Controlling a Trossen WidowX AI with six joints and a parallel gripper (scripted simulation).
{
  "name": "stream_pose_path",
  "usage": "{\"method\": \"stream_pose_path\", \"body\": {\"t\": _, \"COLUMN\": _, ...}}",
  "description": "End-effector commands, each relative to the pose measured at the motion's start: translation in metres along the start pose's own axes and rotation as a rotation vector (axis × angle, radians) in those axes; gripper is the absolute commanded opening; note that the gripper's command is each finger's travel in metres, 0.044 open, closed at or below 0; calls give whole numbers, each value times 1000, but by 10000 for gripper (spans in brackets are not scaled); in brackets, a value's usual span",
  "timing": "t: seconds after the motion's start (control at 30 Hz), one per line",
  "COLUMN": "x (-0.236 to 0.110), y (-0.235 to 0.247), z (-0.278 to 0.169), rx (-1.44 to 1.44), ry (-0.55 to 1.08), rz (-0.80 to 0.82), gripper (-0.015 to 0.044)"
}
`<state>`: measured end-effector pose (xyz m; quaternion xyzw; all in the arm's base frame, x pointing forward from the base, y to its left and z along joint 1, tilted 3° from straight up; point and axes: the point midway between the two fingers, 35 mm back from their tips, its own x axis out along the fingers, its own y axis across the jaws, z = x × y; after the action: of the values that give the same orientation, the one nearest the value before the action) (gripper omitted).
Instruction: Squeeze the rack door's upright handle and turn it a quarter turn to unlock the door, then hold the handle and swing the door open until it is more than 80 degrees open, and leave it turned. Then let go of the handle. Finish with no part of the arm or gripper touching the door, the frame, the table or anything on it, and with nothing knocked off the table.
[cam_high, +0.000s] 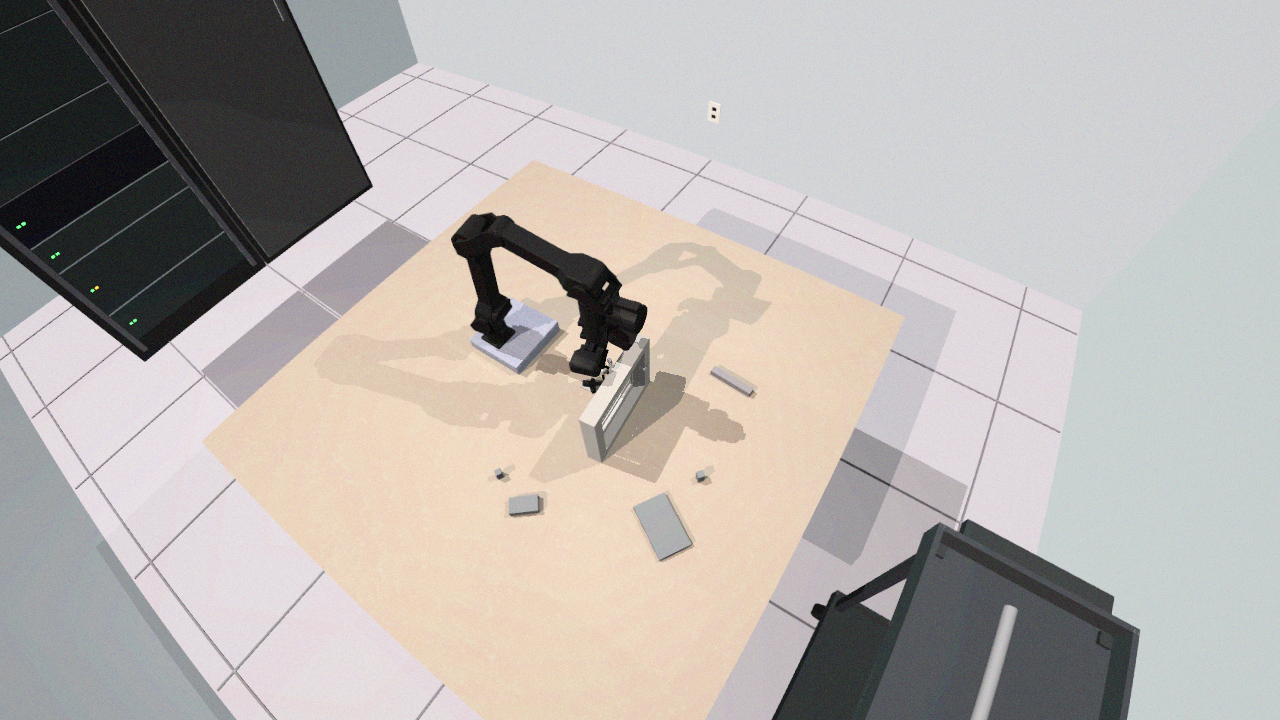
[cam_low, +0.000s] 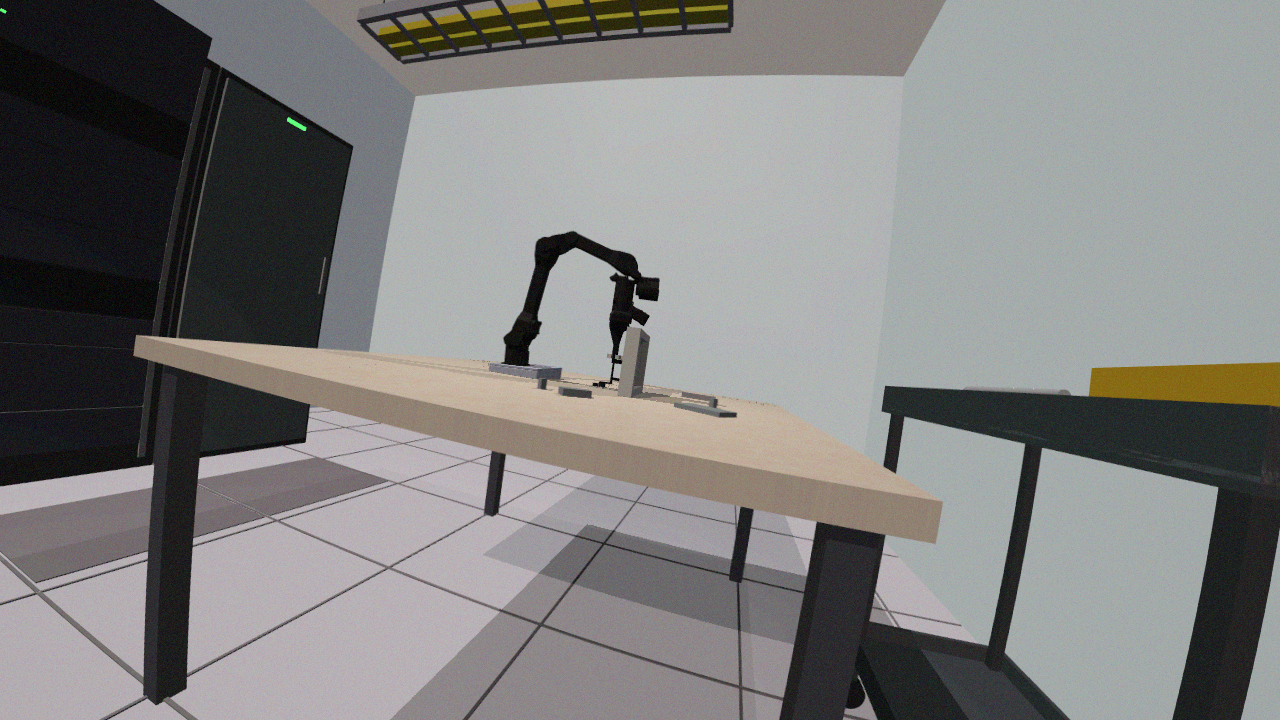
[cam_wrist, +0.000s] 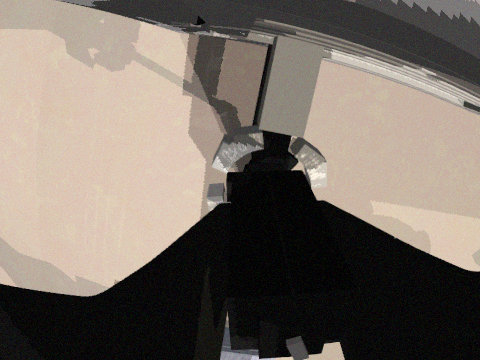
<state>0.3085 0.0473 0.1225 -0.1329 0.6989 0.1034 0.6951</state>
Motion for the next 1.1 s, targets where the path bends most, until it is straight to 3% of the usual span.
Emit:
{"method": "stream_pose_path", "body": {"t": 0.0, "x": 1, "y": 0, "z": 0, "rx": -158, "ry": 1, "rz": 0, "gripper": 24}}
{"method": "stream_pose_path", "body": {"t": 1.07, "x": 1, "y": 0, "z": 0, "rx": -1701, "ry": 1, "rz": 1, "gripper": 24}}
